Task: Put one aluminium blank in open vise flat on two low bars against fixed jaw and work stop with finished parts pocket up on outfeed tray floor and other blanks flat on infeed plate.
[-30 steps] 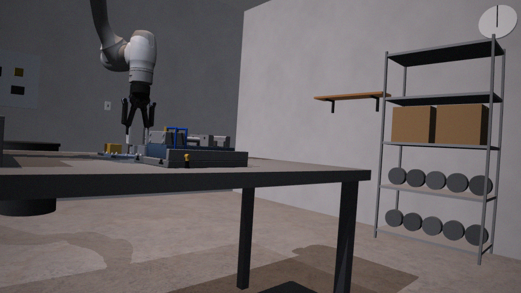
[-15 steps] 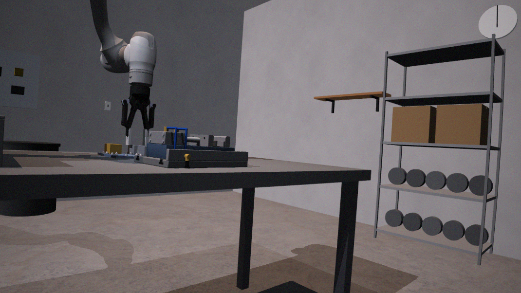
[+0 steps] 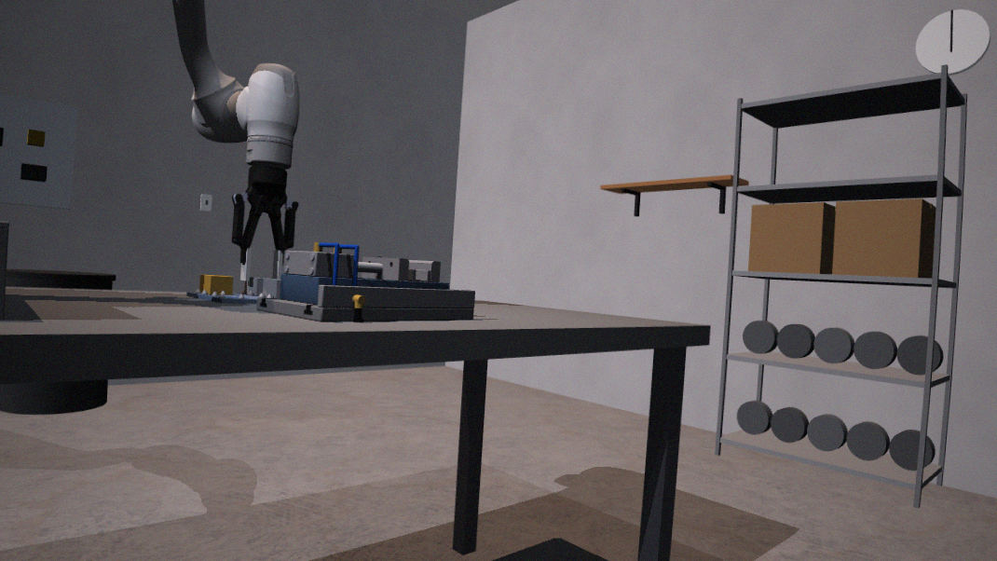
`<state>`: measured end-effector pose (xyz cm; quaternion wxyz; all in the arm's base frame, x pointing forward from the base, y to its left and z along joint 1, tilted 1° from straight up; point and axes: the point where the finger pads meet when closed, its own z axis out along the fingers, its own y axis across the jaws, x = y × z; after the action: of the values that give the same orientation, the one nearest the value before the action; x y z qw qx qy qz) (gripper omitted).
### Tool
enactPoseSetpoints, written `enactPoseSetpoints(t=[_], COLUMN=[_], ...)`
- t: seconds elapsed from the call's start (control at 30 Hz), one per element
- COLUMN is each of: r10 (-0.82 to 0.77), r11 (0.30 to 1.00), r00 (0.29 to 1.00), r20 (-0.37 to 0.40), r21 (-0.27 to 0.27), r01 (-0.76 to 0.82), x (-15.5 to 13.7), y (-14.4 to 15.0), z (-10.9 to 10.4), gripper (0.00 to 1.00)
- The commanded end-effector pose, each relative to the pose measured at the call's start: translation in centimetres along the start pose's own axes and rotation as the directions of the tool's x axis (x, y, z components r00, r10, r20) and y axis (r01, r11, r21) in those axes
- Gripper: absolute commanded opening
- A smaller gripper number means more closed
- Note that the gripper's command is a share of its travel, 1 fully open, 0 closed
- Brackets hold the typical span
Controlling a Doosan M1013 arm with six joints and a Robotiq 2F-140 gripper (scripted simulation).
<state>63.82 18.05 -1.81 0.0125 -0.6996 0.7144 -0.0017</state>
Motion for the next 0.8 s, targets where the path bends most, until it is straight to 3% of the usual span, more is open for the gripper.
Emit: enactPoseSetpoints(t=[0.0,0.77], r10=[0.0,0.0], r11=[1.0,1.0], r00=[1.0,1.0], r20=[0.0,0.0], r21=[0.0,0.0], r01=[0.0,0.0], x=[-0.01,-0.01], y=[0.0,0.0], z=[0.07,0.27], gripper=[0.4,0.4])
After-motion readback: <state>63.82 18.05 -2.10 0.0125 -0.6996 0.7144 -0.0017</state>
